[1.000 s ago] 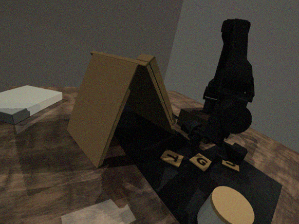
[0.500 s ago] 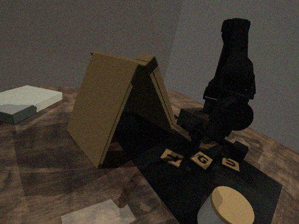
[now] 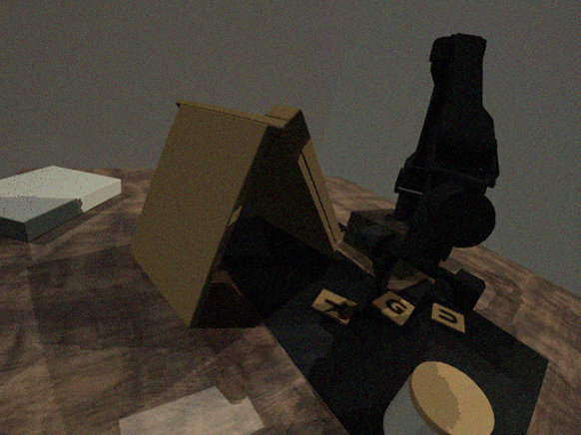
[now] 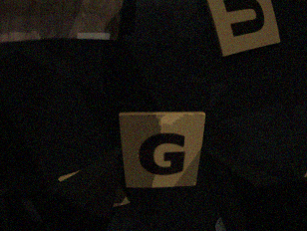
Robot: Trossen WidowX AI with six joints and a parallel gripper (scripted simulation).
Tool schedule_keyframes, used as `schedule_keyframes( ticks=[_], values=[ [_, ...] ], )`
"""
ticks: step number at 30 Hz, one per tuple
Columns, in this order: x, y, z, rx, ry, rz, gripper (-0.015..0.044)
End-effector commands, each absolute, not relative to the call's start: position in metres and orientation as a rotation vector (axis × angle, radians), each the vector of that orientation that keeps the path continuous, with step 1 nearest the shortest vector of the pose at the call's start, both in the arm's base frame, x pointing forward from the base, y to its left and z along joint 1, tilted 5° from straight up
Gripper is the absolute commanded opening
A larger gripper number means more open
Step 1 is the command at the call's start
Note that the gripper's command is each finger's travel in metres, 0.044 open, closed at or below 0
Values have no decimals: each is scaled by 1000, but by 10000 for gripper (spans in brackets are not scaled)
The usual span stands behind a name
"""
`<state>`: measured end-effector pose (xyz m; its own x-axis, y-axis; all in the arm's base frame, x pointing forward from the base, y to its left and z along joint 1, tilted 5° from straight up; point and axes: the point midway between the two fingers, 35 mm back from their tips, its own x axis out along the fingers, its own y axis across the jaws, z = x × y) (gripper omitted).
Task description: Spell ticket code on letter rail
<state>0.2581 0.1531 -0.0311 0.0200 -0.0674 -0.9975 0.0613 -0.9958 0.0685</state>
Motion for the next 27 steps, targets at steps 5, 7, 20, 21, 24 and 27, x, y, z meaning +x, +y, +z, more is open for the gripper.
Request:
schedule_keyframes(
  ticks=[5, 7, 20, 21, 24, 27],
  values=[
    [258, 153, -26, 2180, -10, -2135, 0],
    [258, 154, -25, 2180, -10, -2135, 0],
    [268, 155, -19, 2277, -79, -2163, 0],
    [270, 156, -17, 2297, -94, -2169, 0],
    [276, 156, -13, 2355, -138, -2184, 0],
    [282, 157, -9, 2411, -181, -2199, 0]
  ],
)
